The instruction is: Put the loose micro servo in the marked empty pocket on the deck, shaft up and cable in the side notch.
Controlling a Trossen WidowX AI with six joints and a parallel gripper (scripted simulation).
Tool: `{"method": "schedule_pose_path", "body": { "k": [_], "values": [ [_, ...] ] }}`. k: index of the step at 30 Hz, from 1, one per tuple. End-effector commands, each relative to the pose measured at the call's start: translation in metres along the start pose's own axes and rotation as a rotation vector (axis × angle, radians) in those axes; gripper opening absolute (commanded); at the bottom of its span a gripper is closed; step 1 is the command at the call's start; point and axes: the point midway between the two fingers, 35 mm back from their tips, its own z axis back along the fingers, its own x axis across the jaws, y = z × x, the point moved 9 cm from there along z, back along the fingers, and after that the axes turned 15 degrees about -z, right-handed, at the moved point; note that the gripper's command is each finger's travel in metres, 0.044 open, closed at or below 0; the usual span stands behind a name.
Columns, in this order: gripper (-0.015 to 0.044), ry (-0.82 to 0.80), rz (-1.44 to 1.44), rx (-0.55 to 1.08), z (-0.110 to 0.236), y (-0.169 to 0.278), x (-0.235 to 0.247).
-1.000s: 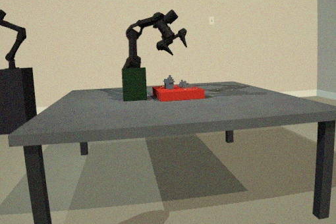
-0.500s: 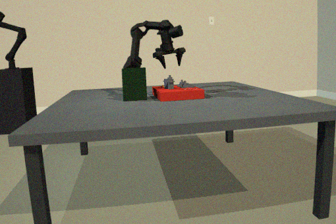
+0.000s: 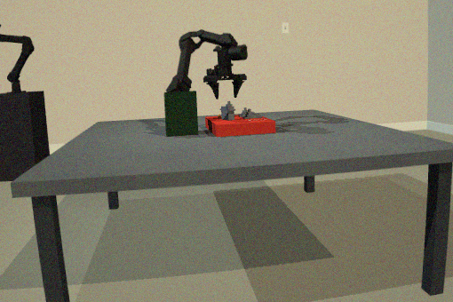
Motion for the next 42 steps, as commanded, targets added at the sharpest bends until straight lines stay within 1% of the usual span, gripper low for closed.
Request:
{"method": "schedule_pose_path", "body": {
  "k": [1,23,35,42],
  "values": [
    [0.0440,-0.007,-0.007,-0.015,-0.017,-0.001,0.002],
    [0.0440,-0.007,-0.007,-0.016,-0.044,-0.002,0.003],
    [0.0125,-0.007,-0.007,-0.016,-0.044,-0.002,0.003],
    [0.0078,-0.007,-0.007,-0.016,-0.044,-0.002,0.003]
  ]
}}
